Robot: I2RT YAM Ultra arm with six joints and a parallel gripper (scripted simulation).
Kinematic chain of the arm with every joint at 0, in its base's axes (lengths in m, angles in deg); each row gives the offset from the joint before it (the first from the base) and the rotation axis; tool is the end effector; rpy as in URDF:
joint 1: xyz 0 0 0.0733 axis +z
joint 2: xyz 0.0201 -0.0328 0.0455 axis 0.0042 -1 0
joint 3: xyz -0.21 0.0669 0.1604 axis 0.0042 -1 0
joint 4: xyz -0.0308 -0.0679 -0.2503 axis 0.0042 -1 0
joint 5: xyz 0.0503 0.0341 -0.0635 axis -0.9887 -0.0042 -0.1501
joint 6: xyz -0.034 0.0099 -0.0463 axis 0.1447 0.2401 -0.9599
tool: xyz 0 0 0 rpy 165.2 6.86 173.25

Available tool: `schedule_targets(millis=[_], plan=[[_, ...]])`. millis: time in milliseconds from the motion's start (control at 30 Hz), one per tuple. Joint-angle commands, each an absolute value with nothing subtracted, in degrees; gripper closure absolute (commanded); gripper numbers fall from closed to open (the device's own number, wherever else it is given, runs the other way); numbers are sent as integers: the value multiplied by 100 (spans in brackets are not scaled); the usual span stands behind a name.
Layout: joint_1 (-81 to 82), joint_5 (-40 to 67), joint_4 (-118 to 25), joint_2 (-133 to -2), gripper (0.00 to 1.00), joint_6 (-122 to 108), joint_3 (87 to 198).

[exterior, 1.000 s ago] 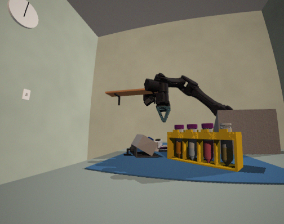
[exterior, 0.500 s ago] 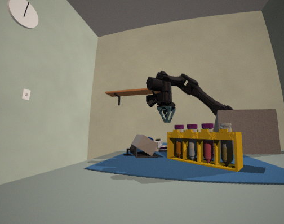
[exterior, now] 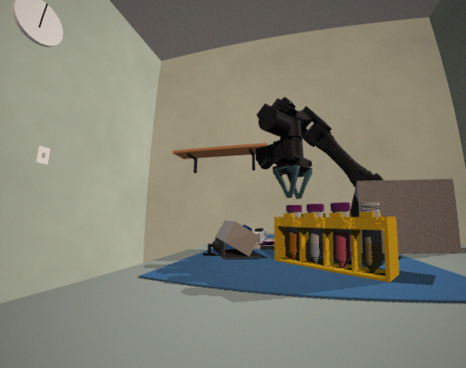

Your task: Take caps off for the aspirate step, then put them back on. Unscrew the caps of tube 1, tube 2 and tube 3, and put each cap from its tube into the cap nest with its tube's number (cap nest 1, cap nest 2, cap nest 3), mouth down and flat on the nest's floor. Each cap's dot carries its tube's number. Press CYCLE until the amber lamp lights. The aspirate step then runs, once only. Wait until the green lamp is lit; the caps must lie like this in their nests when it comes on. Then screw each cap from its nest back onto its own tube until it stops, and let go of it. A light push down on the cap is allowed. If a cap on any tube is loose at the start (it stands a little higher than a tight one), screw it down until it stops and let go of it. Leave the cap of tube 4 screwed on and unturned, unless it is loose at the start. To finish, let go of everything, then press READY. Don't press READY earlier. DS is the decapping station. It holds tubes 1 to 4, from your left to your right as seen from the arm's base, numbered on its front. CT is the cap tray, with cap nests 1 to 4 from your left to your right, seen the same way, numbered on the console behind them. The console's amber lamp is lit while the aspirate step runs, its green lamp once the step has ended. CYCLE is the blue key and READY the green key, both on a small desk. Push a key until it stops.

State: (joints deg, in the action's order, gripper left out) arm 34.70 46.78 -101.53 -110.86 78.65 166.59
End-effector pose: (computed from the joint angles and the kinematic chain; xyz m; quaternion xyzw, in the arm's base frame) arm 0.3157 0.1941 0.0070 0.3088 0.8597 -0.3984 0.0824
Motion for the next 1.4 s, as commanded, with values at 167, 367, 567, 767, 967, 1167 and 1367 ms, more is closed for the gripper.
schedule_targets(millis=[167,367,567,767,967,1167,1367], plan=[[4388,4149,-10144,-11830,51,8793,17199],[4753,3911,-10225,-12296,51,9105,17610],[5209,3605,-10424,-12962,51,9477,18330],[5209,3605,-10424,-12962,51,9477,18331],[5209,3605,-10426,-12963,51,9477,18333],[5214,3602,-10474,-12959,51,9481,18376],[5216,3600,-10491,-12959,51,9483,18392]])
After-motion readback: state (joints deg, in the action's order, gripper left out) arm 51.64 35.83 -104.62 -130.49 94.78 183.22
